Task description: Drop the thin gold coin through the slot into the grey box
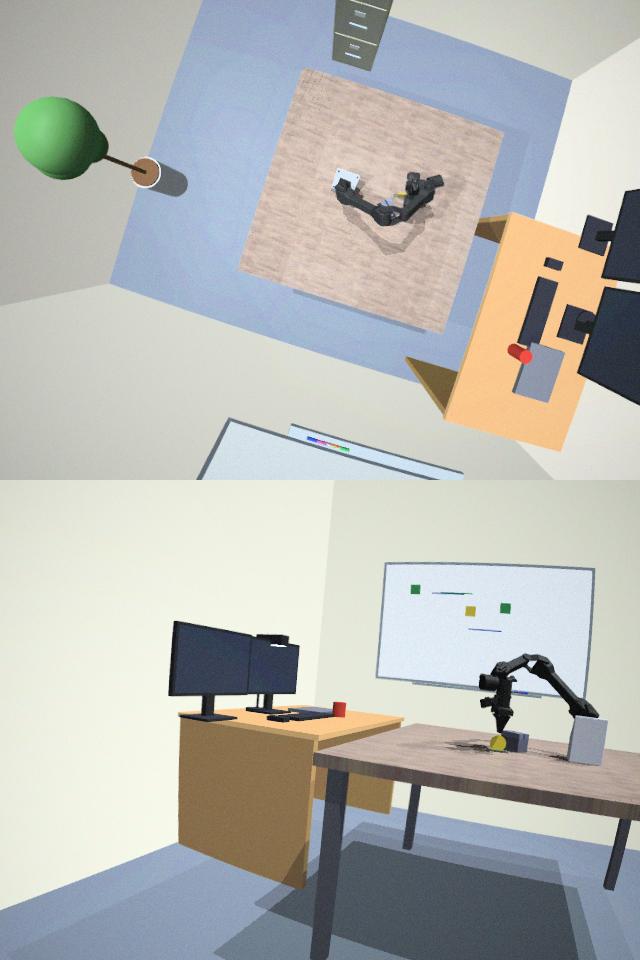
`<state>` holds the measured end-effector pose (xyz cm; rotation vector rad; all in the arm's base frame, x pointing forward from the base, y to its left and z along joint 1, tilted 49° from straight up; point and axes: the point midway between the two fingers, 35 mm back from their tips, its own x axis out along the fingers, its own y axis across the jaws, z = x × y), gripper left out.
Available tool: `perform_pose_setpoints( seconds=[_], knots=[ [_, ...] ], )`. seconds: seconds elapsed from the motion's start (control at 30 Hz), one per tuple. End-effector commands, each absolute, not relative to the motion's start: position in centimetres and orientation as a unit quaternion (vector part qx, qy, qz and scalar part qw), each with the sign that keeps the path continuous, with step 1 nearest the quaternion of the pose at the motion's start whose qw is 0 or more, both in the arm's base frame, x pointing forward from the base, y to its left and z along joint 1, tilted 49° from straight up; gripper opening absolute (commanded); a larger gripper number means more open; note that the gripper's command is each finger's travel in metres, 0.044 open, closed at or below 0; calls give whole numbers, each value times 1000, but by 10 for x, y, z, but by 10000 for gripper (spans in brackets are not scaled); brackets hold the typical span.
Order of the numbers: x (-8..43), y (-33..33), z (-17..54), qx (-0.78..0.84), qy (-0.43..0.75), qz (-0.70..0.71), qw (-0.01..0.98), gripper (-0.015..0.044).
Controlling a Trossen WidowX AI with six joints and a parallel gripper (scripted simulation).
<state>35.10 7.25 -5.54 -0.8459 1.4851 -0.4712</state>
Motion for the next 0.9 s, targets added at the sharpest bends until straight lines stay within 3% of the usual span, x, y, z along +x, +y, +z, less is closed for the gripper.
perform_pose_setpoints(
  seconds=[0.0, 0.87],
  knots=[
    [350, 67, -61, -376, 650, -205, 628, 161],
    [353, 35, -88, -376, 649, -206, 628, 161]
  ],
)
